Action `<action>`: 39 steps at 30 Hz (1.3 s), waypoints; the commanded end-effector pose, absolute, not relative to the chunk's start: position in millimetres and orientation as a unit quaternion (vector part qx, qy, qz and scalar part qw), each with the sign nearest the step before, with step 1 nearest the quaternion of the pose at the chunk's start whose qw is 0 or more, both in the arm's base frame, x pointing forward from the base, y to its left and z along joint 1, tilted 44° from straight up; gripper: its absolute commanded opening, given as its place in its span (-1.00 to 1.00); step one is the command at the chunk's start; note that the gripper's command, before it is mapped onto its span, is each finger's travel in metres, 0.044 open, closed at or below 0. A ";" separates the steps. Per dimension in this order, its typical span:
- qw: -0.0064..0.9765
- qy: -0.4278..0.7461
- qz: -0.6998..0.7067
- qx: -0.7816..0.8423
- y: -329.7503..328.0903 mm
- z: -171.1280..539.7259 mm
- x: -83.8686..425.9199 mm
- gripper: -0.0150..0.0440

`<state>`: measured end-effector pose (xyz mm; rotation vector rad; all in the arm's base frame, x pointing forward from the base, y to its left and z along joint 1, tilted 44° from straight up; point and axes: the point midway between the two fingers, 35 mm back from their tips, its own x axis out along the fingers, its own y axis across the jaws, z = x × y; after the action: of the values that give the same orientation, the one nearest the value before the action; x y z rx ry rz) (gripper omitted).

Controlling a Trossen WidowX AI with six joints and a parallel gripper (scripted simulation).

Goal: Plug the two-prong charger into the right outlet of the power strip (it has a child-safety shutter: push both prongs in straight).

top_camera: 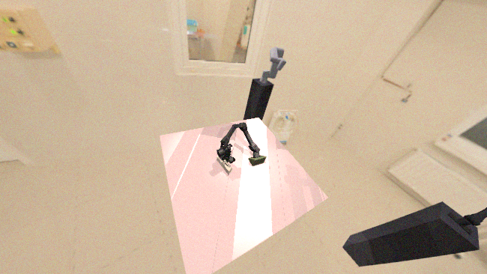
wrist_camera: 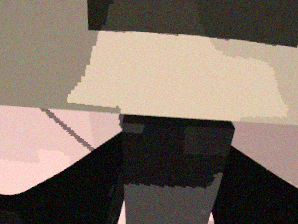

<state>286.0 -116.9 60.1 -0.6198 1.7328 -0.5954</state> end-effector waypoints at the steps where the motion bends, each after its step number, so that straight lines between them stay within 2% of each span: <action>1: 0.572 0.733 -0.256 -0.265 -116.6 61.0 290.6 -0.49; 39: 0.572 0.733 -0.256 -0.264 -117.7 59.1 300.5 -0.49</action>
<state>293.7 -117.2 58.9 -0.6274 1.7458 -0.5939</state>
